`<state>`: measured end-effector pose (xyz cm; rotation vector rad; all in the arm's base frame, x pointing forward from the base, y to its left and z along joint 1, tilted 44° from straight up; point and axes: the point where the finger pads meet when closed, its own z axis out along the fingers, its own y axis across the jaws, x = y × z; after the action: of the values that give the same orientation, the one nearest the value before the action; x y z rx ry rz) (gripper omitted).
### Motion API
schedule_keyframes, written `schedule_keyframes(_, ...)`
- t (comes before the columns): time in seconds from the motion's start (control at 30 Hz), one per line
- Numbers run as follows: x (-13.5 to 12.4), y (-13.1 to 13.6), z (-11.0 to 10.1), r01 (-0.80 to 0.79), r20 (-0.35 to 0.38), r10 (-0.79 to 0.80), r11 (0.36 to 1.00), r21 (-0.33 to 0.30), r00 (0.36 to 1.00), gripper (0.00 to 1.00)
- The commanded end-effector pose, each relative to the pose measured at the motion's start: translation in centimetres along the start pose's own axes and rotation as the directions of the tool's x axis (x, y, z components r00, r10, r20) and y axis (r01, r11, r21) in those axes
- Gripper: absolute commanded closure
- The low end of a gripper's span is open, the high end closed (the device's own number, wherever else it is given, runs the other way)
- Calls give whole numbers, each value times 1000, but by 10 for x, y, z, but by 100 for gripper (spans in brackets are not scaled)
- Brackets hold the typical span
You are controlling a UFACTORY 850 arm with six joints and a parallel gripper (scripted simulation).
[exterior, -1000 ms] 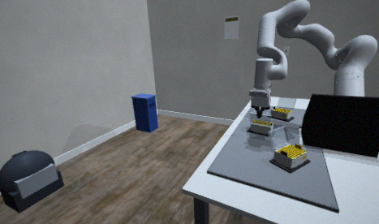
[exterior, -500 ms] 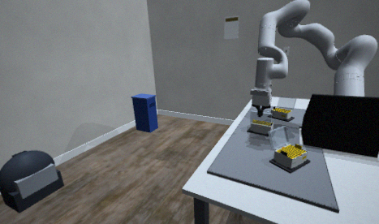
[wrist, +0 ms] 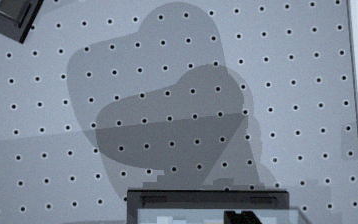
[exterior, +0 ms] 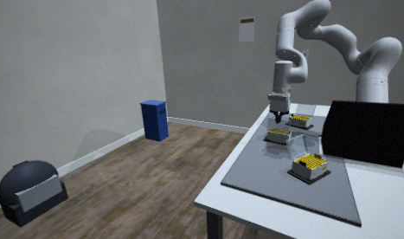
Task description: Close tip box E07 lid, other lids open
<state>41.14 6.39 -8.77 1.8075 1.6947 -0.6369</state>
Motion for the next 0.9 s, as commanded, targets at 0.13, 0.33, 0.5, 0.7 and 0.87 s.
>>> schedule_keyframes(0.13, -11, 1, -2, 0, -1, 0, 1000, -1, 1000, 100)
schedule_keyframes(0.33, -19, 1, -3, 0, -1, 0, 1000, -1, 1000, 100)
schedule_keyframes(0.5, -22, 1, -4, 0, -1, 0, 1000, -1, 1000, 100)
schedule_keyframes(0.7, -22, 1, -4, 0, -1, 0, 1000, -1, 1000, 100)
schedule_keyframes(0.87, -22, 1, -4, 0, -1, 0, 1000, -1, 1000, 100)
